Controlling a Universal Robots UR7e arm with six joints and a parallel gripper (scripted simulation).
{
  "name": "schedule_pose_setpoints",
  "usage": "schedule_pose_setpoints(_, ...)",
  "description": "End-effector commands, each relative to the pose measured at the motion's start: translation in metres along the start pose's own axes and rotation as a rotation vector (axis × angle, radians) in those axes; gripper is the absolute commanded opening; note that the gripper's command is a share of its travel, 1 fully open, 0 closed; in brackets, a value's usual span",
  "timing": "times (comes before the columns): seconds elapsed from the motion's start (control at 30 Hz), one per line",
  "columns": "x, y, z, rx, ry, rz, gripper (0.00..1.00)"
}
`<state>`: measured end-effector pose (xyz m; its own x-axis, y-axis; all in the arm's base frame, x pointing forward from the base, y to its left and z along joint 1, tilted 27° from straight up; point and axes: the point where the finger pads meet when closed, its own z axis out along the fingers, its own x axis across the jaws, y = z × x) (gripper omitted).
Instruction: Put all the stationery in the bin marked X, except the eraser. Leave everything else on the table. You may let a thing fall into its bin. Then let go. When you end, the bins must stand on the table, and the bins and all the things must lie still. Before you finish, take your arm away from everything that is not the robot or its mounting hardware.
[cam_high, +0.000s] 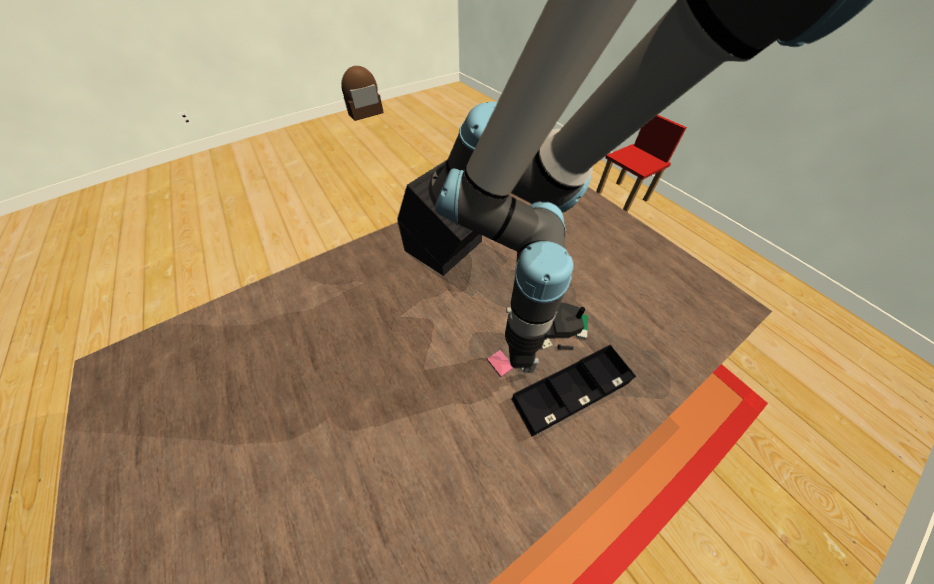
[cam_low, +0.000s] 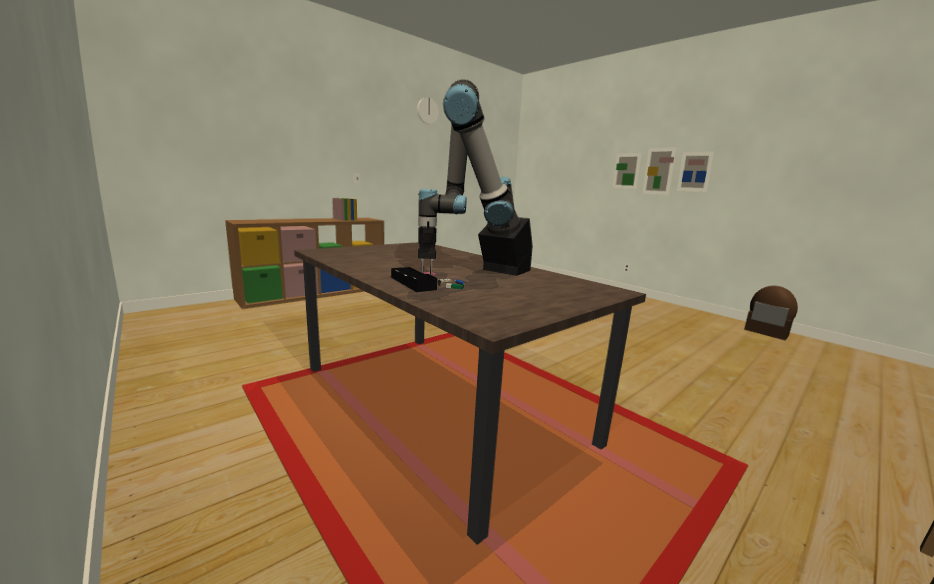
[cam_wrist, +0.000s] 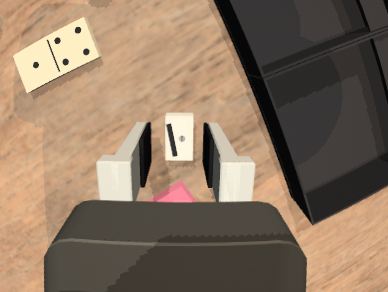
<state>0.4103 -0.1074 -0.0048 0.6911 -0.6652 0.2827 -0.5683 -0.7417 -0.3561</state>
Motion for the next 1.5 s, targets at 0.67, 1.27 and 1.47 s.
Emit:
schedule_pose_setpoints(0.67,0.002,0.000,0.017,-0.002,0.009,0.000,0.62)
schedule_pose_setpoints(1.27,0.002,0.000,0.017,-0.002,0.009,0.000,0.32)
schedule_pose_setpoints(1.47,0.002,0.000,0.017,-0.002,0.009,0.000,0.32)
